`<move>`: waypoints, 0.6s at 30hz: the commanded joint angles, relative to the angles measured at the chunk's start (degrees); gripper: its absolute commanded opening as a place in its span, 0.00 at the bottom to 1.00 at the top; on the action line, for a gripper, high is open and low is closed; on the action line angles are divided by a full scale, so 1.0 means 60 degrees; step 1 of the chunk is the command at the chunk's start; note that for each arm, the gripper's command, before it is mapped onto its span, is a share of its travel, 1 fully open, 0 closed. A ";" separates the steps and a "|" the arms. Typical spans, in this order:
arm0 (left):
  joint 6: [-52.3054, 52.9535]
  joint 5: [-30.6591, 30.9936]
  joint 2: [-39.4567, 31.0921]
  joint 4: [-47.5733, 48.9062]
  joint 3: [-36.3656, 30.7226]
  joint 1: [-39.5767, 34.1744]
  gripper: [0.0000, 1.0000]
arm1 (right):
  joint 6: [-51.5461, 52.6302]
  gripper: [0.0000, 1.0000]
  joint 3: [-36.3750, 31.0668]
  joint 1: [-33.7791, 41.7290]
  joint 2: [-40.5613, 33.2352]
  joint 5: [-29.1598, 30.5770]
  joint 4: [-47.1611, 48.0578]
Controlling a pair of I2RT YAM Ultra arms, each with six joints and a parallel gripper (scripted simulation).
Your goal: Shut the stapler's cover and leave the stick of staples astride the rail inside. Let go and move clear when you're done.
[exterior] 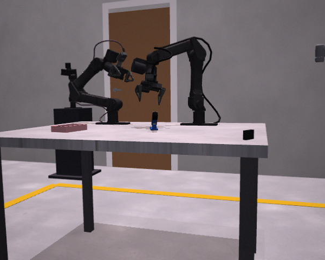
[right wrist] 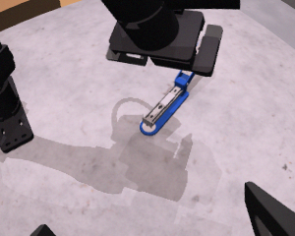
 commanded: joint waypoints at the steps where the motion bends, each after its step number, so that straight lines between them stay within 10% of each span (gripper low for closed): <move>1: 0.0073 0.0944 -0.0505 -0.0174 -0.0525 0.0120 1.00 | 0.0115 1.00 -0.0117 0.0134 -0.0150 0.0138 0.0054; 18: 0.0211 0.0930 -0.0657 -0.0235 -0.0703 0.0153 1.00 | 0.0157 1.00 -0.0005 0.0172 -0.0061 0.0134 0.0036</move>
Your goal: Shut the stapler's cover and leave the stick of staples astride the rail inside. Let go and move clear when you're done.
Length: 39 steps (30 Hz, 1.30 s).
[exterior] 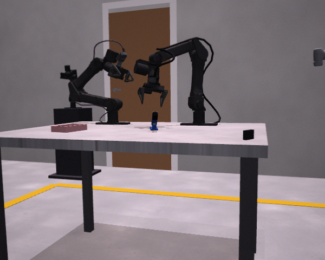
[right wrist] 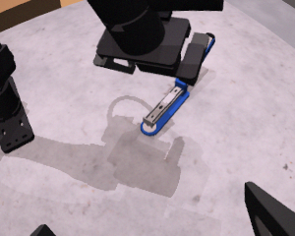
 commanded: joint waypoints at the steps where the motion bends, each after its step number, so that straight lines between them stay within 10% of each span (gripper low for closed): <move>1: 0.0164 0.0095 -0.0223 -0.0162 -0.0134 0.0087 1.00 | 0.0106 1.00 -0.0005 0.0121 -0.0061 0.0101 0.0036; 24: 0.9300 0.3190 -0.0154 0.0745 0.1048 0.4239 1.00 | 0.0109 1.00 -0.0005 0.0126 -0.0060 0.0105 0.0035; 39: 0.9929 0.3562 0.0302 0.0579 0.1703 0.4885 1.00 | 0.0109 1.00 -0.0005 0.0126 -0.0060 0.0105 0.0035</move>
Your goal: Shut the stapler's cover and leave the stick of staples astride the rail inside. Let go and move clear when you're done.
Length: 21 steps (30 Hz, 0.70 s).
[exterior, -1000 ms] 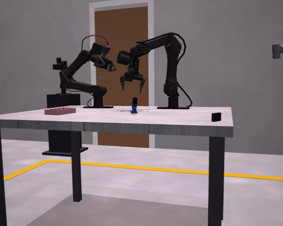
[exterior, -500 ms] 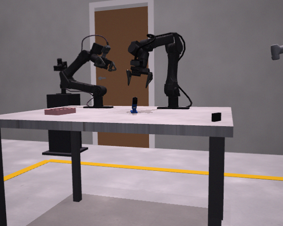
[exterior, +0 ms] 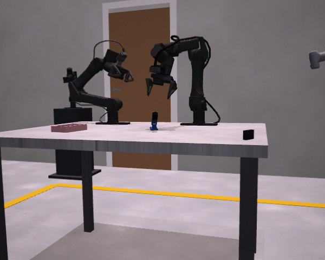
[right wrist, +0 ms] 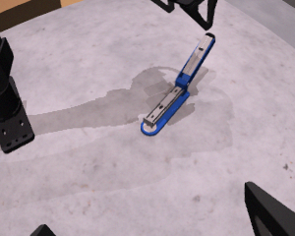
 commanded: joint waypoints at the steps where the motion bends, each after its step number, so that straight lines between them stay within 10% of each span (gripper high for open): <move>1: 0.0152 0.0109 0.0092 -0.0234 0.0279 0.0036 1.00 | 0.0098 1.00 -0.0005 0.0118 -0.0060 0.0105 0.0035; 7: 0.0154 0.0109 0.0093 -0.0236 0.0280 0.0037 1.00 | 0.0098 1.00 -0.0005 0.0118 -0.0060 0.0105 0.0035; 12: -0.0602 -0.0042 0.0425 -0.1232 0.0610 0.0030 0.50 | 0.0098 1.00 -0.0005 0.0118 -0.0060 0.0105 0.0035; 21: -0.1978 0.0151 0.2638 -0.3199 0.2864 0.0138 0.50 | 0.0098 1.00 -0.0005 0.0118 -0.0060 0.0105 0.0035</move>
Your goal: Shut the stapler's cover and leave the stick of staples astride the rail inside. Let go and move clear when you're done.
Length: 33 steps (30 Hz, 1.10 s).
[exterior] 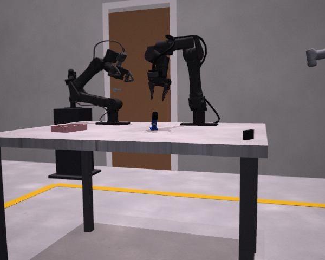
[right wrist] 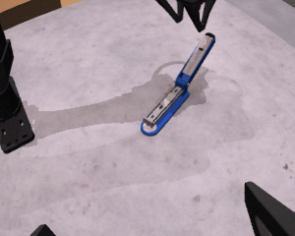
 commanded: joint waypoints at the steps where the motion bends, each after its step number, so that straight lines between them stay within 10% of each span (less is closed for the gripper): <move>1: -0.0873 0.0120 0.1088 -0.1368 0.1160 0.0154 0.50 | 0.0098 1.00 -0.0005 0.0118 -0.0060 0.0105 0.0035; 18: -0.1661 0.0346 0.3948 -0.3228 0.4572 0.0380 0.50 | 0.0098 1.00 -0.0005 0.0118 -0.0060 0.0105 0.0035; 33: -0.1629 0.0325 0.3599 -0.2632 0.3678 0.0389 0.50 | 0.0098 1.00 -0.0005 0.0118 -0.0060 0.0105 0.0035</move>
